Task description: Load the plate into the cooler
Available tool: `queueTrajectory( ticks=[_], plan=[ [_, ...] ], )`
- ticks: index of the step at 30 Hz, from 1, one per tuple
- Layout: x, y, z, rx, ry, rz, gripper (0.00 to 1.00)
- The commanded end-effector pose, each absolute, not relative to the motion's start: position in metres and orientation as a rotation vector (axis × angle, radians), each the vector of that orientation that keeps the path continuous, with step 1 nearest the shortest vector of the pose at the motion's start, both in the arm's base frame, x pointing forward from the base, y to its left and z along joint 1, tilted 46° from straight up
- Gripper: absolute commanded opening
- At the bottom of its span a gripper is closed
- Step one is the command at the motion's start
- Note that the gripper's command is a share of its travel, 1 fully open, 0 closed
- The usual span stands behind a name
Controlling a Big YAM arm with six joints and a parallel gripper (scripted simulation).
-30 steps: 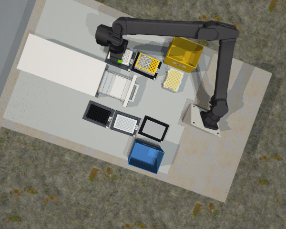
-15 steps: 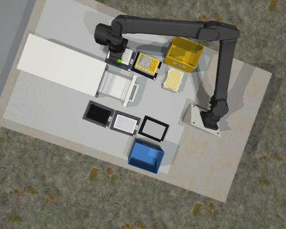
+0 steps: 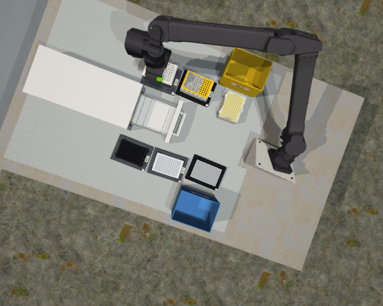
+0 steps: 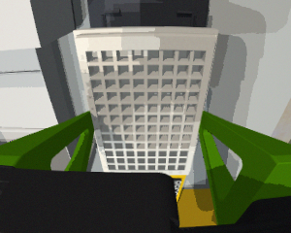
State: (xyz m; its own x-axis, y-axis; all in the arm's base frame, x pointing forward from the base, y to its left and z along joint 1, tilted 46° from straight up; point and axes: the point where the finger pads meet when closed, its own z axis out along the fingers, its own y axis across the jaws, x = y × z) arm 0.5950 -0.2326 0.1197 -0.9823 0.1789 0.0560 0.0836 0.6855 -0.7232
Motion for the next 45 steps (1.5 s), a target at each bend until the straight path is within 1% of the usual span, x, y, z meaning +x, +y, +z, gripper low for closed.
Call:
queueTrajectory(
  ticks=[1, 6, 7, 14, 31, 34, 35, 42, 45],
  plan=[
    [0.611, -0.220, 0.157, -0.255, -2.832, 1.214, 0.00],
    [0.615, -0.208, 0.159, -0.234, -2.838, 1.216, 0.00],
    [0.605, -0.235, 0.160, -0.297, -2.817, 1.208, 0.00],
    [0.615, -0.202, 0.166, -0.237, -2.837, 1.215, 0.00],
    [0.614, -0.198, 0.177, -0.258, -2.827, 1.208, 0.00],
    [0.612, -0.204, 0.178, -0.273, -2.823, 1.206, 0.00],
    [0.610, -0.199, 0.164, -0.233, -2.808, 1.199, 0.00],
    [0.610, -0.199, 0.164, -0.233, -2.808, 1.199, 0.00],
    [0.608, -0.179, 0.151, -0.035, -2.776, 1.169, 0.00]
  ],
)
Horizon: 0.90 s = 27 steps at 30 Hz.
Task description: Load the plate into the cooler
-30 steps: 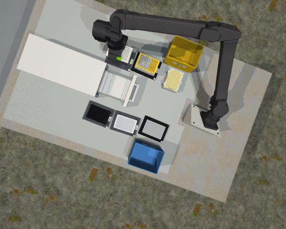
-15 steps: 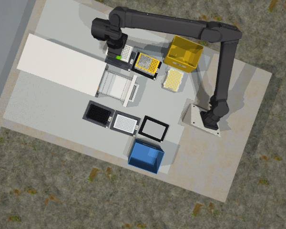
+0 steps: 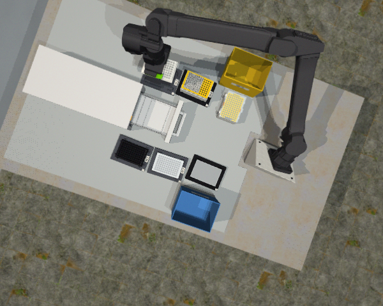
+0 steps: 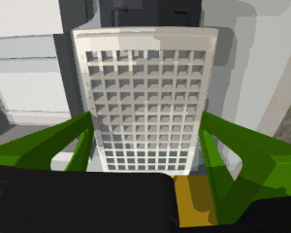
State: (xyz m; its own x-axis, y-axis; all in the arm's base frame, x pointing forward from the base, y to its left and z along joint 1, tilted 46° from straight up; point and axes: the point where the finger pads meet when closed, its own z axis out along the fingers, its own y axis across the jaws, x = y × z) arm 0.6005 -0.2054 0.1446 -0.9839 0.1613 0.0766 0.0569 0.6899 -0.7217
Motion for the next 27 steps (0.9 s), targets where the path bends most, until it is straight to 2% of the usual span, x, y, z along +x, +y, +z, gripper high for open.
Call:
queueTrajectory(
  ticks=[1, 8, 27],
  plan=[
    [0.609, -0.177, 0.147, 0.008, -2.769, 1.163, 0.00],
    [0.600, -0.189, 0.123, 0.275, -2.657, 1.081, 0.00],
    [0.600, -0.133, 0.091, 1.005, -2.335, 0.895, 0.00]
  ],
)
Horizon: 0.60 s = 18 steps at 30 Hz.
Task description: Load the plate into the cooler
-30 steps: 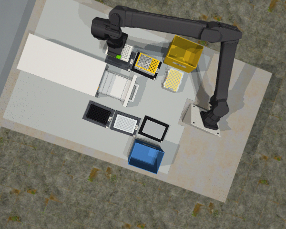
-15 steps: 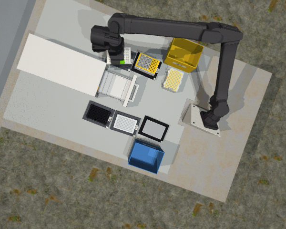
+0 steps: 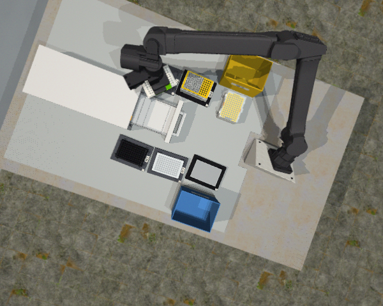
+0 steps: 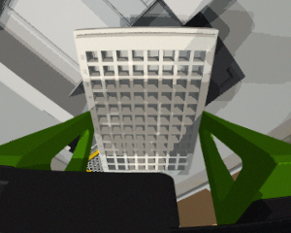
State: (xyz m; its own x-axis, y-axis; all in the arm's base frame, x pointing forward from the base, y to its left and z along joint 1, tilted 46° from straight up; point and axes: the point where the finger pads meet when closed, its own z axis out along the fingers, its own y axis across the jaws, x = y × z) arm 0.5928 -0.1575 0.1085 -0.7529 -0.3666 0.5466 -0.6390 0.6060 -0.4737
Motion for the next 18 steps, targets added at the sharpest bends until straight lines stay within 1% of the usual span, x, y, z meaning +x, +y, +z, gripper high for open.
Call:
queueTrajectory(
  ticks=[1, 3, 7, 13, 18],
  plan=[
    [0.600, -0.133, 0.091, 1.005, -2.335, 0.895, 0.00],
    [0.594, -0.149, 0.089, 1.004, -2.317, 0.868, 0.00],
    [0.598, -0.123, 0.082, 1.179, -2.212, 0.829, 0.00],
    [0.595, -0.112, 0.070, 1.374, -2.053, 0.745, 0.00],
    [0.590, -0.124, 0.063, 1.459, -1.958, 0.674, 0.00]
  ],
)
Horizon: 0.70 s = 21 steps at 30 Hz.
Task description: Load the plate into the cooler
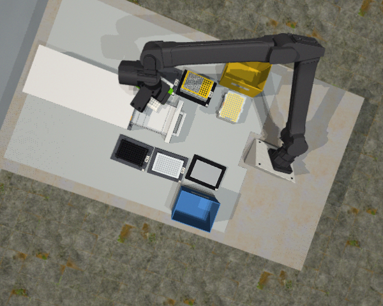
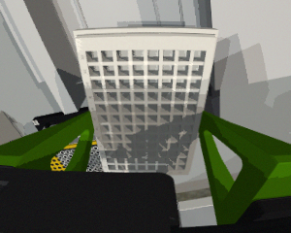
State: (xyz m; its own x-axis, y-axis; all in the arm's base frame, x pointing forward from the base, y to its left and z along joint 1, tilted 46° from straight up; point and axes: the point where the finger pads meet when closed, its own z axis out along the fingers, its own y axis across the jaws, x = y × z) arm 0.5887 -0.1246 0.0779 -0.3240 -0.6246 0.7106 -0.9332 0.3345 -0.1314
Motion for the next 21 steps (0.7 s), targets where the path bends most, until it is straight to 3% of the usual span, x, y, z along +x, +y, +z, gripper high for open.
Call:
queueTrajectory(
  ticks=[1, 21],
  plan=[
    [0.590, -0.124, 0.063, 1.459, -1.958, 0.674, 0.00],
    [0.585, -0.080, 0.029, 1.569, -1.854, 0.631, 0.00]
  ],
)
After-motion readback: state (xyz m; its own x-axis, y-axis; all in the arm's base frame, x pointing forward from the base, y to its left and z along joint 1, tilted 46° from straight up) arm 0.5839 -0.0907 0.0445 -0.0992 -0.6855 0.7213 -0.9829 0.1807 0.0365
